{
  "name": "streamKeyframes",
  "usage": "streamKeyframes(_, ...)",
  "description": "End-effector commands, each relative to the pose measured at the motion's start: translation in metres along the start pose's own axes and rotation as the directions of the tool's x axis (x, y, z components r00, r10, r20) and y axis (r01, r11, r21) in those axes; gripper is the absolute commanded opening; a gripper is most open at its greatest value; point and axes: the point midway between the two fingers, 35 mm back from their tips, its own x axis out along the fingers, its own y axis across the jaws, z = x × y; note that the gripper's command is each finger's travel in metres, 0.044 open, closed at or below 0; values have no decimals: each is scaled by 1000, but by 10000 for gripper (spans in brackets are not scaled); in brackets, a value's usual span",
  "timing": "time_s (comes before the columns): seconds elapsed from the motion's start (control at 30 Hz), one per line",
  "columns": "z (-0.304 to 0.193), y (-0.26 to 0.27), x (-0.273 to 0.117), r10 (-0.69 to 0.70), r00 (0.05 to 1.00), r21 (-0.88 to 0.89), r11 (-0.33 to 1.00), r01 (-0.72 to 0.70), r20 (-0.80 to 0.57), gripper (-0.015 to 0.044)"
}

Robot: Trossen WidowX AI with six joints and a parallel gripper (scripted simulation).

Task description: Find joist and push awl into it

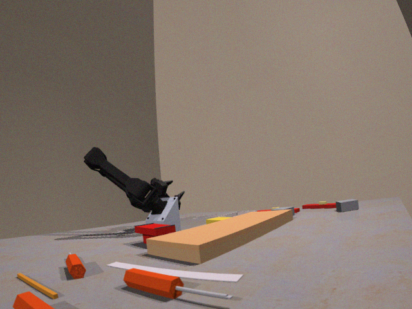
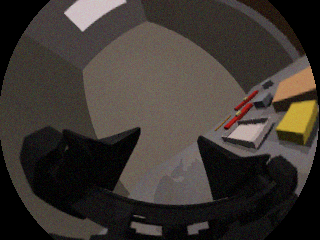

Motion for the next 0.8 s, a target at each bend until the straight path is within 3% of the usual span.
streamKeyframes(0.0, 0, 0, 1, -7, 1000, 2, 1000, 7, 3, 426)
streamKeyframes(0.33, 34, -17, 41, -369, 915, -32, 925, 379, 160, 440)
streamKeyframes(0.77, 118, -71, 69, -792, 577, -111, 567, 816, 200, 440)
